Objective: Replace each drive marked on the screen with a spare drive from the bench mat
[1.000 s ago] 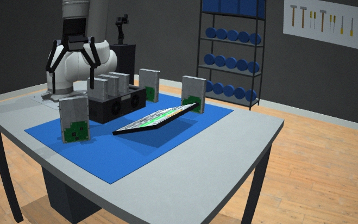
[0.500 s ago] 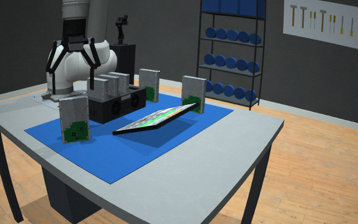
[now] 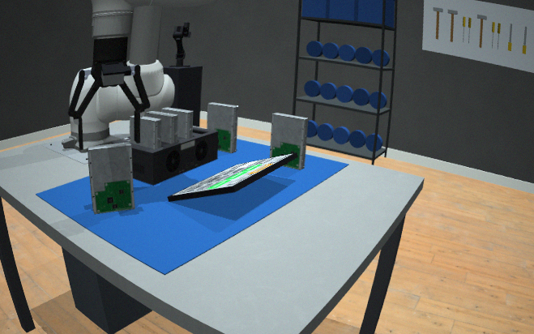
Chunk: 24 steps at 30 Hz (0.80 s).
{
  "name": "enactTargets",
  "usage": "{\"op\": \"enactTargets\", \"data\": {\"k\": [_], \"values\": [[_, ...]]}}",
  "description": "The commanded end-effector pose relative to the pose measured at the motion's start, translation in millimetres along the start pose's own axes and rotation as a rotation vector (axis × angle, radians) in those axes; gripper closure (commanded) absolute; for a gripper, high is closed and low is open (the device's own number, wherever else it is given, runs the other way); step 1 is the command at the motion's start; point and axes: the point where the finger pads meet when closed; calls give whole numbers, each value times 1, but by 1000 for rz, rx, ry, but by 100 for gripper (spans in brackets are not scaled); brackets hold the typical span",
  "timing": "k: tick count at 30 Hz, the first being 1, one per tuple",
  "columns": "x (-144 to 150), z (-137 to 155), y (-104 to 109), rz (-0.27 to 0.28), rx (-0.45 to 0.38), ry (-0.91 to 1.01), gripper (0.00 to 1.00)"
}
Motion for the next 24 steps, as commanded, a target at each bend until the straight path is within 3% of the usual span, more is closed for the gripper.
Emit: {"op": "enactTargets", "data": {"k": [1,24], "values": [[0,0,-6,0,1,0,11],[0,0,-52,0,1,0,11]]}}
Point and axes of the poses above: the point where the finger pads meet when closed, its own y axis back along the fingers, its own x axis across the jaws, z = x × y, and after that the axes turned 15 degrees about y, right-handed
